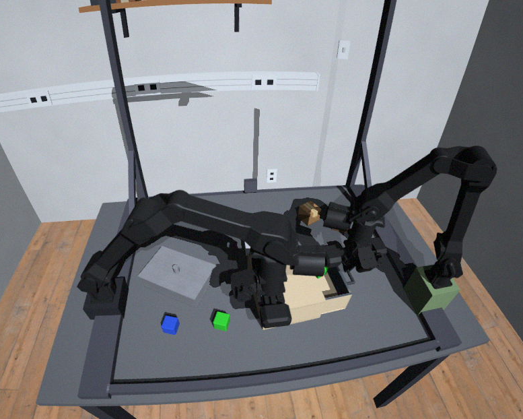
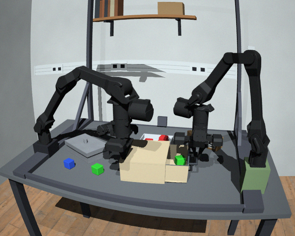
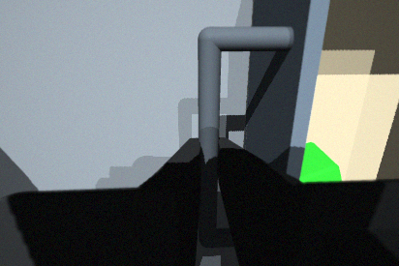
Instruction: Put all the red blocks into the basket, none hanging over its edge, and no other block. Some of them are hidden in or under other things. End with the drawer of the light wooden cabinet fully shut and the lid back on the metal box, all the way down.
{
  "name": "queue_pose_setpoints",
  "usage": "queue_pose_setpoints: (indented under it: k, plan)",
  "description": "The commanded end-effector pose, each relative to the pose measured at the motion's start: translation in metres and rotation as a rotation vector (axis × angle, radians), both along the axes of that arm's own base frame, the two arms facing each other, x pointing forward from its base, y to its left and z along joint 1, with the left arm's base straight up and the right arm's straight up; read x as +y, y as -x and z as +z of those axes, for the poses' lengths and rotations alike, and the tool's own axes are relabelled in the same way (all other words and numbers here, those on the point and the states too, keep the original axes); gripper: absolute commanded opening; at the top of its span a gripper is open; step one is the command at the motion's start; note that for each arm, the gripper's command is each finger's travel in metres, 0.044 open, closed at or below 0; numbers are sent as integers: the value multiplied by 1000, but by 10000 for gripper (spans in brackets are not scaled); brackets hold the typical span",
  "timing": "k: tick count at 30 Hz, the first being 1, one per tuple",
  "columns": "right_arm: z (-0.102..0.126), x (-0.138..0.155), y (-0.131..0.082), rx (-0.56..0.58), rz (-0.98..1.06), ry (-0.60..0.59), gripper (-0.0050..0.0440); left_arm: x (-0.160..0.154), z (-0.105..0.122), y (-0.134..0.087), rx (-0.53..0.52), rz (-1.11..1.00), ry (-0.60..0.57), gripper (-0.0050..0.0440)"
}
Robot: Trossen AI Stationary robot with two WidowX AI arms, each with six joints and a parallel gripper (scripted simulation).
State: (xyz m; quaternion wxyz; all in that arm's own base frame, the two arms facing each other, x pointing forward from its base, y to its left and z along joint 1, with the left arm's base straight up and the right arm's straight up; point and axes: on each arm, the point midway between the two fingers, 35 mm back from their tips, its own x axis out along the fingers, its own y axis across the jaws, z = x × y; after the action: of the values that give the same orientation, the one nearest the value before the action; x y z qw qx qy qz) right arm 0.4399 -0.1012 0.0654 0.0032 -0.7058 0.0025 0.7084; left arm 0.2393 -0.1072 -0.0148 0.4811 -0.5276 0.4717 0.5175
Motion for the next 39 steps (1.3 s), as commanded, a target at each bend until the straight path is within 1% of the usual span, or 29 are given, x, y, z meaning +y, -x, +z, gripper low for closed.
queue_pose_setpoints:
  k: [1,2,3,5,16,17,19,20,22,33,34,36,37,39]
  plan:
    - [-37,1,9,93,-3,-20,-50,-2,8,-10,-31,3,10,-50]
    - [-37,1,9,93,-3,-20,-50,-2,8,-10,-31,3,10,-50]
    - [-37,1,9,93,-3,-20,-50,-2,9,-17,-24,4,13,-50]
    - [-37,1,9,93,-3,-20,-50,-2,9,-22,-25,5,15,-50]
    - [-37,1,9,93,-3,-20,-50,0,11,-39,-19,7,14,-50]
    - [-37,1,9,93,-3,-20,-50,0,11,-36,-21,8,12,-50]
    - [-37,1,9,93,-3,-20,-50,0,11,-36,-21,8,12,-50]
    - [-37,1,9,93,-3,-20,-50,0,11,-42,-18,7,14,-50]
    - [-37,1,9,93,-3,-20,-50,0,12,-47,-21,8,16,-50]
    - [-37,1,9,93,-3,-20,-50,3,13,-65,-20,8,14,-50]
    - [-37,1,9,93,-3,-20,-50,3,14,-62,-23,8,15,-50]
    - [-37,1,9,93,-3,-20,-50,3,14,-62,-23,8,15,-50]
    - [-37,1,9,93,-3,-20,-50,3,13,-68,-19,7,15,-50]
    - [-37,1,9,93,-3,-20,-50,3,13,-73,-23,8,16,-50]
